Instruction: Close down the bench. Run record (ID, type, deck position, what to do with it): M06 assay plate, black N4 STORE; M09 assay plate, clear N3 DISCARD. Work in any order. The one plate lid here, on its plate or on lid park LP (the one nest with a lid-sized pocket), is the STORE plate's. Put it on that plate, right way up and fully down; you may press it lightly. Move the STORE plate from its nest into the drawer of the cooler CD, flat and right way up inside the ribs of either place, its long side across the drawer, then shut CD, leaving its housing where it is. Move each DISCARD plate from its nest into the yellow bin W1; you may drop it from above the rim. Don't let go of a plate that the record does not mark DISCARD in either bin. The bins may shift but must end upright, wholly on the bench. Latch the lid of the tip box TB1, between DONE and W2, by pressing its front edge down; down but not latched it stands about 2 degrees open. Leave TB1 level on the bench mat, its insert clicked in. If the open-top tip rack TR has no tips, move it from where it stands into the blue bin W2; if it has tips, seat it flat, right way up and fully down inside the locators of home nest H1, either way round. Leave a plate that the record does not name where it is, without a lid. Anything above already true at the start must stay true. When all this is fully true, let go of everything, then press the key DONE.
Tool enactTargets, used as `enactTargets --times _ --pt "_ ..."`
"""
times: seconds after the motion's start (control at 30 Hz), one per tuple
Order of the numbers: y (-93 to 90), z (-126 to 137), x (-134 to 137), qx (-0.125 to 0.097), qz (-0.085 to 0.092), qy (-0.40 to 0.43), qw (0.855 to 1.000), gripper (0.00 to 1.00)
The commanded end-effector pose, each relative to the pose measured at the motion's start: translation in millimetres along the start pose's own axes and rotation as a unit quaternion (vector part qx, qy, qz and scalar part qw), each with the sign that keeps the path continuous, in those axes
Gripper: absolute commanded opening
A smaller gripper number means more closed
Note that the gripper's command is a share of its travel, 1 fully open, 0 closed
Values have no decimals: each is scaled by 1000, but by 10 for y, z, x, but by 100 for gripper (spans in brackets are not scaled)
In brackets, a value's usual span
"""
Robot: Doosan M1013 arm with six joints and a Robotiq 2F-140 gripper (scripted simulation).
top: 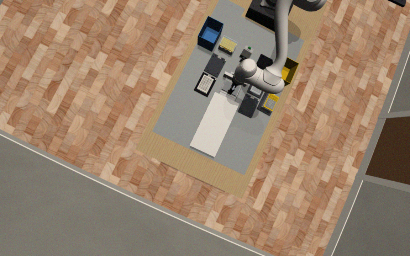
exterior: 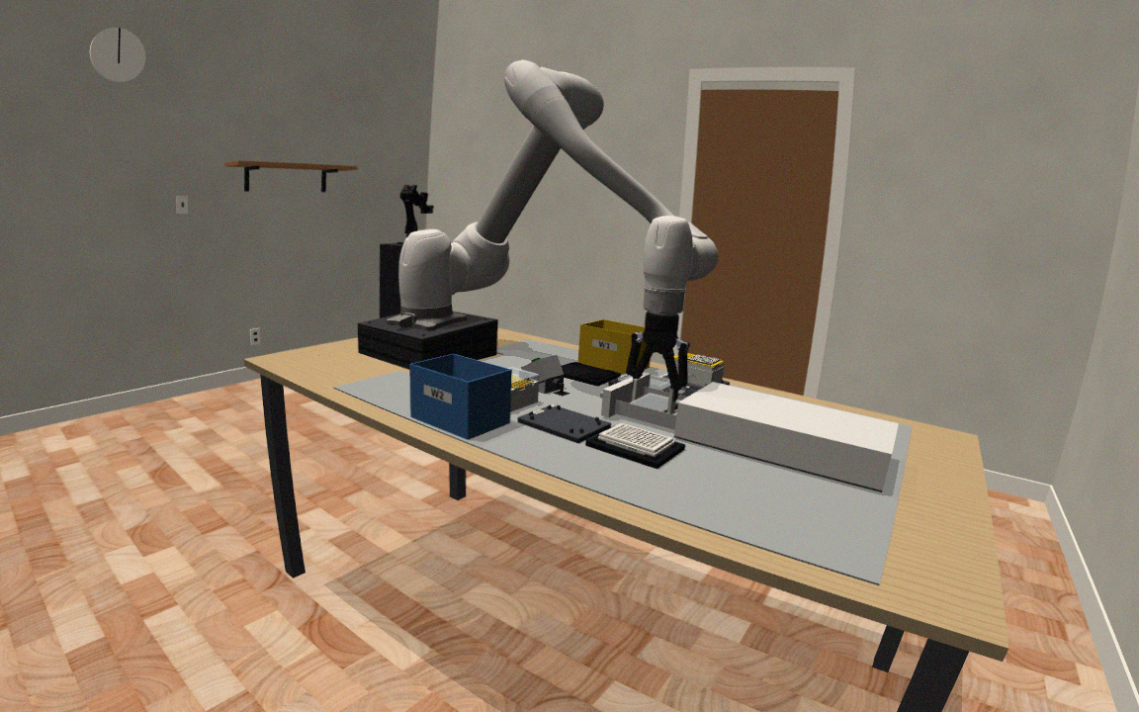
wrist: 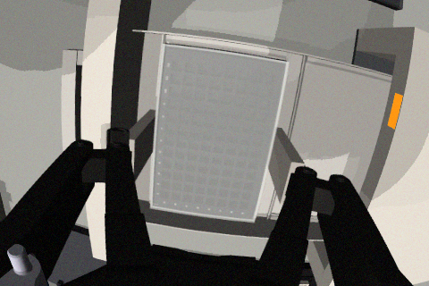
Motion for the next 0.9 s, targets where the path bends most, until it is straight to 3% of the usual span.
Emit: enactTargets --times 0.0,0.57,0.6,0.87 --pt "-5 0 -5 0 -1 0 1000 0" --pt "-5 0 -7 0 -1 0 1000 0" --pt "-5 0 -7 0 -1 0 1000 66" --pt "-5 4 -32 0 -1 0 1000 66"
Point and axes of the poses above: the point where the finger pads meet when closed, its own y axis back along the fingers, its own x axis across the jaws, z = x × y, the point moved 8 cm from there along y, back along the fingers, and after that the axes turned 9 degrees about -y, right-handed, at the moved point
